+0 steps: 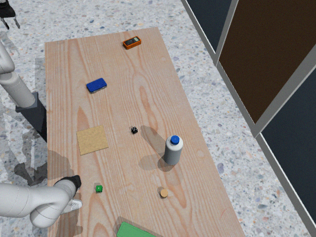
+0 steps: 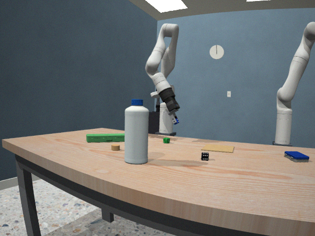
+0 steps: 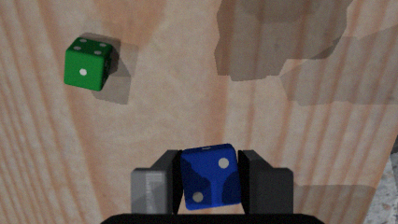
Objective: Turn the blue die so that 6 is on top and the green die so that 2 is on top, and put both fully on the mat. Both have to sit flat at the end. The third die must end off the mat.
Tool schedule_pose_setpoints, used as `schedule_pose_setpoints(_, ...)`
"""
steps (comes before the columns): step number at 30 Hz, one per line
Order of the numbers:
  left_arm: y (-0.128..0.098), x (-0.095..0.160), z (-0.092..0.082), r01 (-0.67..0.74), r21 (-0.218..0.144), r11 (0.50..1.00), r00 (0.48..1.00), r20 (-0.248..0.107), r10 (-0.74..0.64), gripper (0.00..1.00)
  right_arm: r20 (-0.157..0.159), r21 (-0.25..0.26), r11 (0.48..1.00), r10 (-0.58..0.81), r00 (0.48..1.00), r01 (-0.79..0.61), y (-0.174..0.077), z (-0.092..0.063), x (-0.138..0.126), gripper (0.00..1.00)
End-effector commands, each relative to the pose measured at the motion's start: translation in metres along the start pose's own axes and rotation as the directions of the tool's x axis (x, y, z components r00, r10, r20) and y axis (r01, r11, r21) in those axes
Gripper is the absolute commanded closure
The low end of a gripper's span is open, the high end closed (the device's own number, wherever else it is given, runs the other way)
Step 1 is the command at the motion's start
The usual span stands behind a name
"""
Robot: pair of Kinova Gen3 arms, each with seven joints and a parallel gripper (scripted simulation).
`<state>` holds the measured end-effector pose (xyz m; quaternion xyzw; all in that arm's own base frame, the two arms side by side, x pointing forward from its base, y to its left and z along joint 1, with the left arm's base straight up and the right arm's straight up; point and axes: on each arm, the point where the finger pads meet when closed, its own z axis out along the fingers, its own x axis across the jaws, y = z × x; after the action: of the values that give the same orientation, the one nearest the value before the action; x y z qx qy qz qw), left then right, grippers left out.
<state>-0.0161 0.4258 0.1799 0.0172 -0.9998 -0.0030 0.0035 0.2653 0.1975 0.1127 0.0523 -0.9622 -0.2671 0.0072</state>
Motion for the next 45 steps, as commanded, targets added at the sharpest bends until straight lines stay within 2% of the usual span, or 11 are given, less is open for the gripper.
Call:
schedule_pose_setpoints(1,-0.0011,-0.0023,-0.0005,-0.002,0.006,1.0,1.0,0.007,0.002,0.0,-0.007,-0.077,0.997,0.028,1.0,-0.028,-0.0131,-0.0006,0.0027,0.51)
schedule_pose_setpoints(2,-0.0011,-0.0023,-0.0005,-0.002,0.006,1.0,1.0,0.007,0.002,0.0,-0.006,-0.096,0.995,0.028,1.0,-0.028,-0.0132,-0.0006,0.0024,0.51)
schedule_pose_setpoints(4,-0.0011,-0.0023,-0.0005,-0.002,0.006,1.0,1.0,0.007,0.002,0.0,-0.006,-0.096,0.995,0.028,1.0,-0.028,-0.0132,-0.0006,0.0024,0.51)
schedule_pose_setpoints(19,-0.0011,-0.0023,-0.0005,-0.002,0.006,1.0,1.0,0.007,0.002,0.0,-0.003,-0.372,0.928,0.026,1.0,-0.025,-0.0166,0.0008,0.0017,0.51)
schedule_pose_setpoints(21,-0.0011,-0.0023,-0.0005,-0.002,0.006,1.0,1.0,0.007,0.002,0.0,-0.003,-0.372,0.928,0.026,1.0,-0.025,-0.0166,0.0008,0.0017,0.51)
schedule_pose_setpoints(28,-0.0011,-0.0023,-0.0005,-0.002,0.006,1.0,1.0,0.007,0.002,0.0,-0.004,-0.464,0.885,0.025,1.0,-0.024,-0.0175,0.0013,0.0017,0.51)
schedule_pose_setpoints(35,-0.0011,-0.0023,-0.0005,-0.002,0.006,1.0,1.0,0.007,0.002,0.0,-0.001,-0.508,0.861,0.026,1.0,-0.023,-0.0178,0.0009,0.0013,0.51)
schedule_pose_setpoints(45,-0.0011,-0.0023,-0.0005,-0.002,0.006,1.0,1.0,0.007,0.002,0.0,0.0,-0.515,0.857,0.027,1.0,-0.023,-0.0178,0.0007,0.0012,0.51)
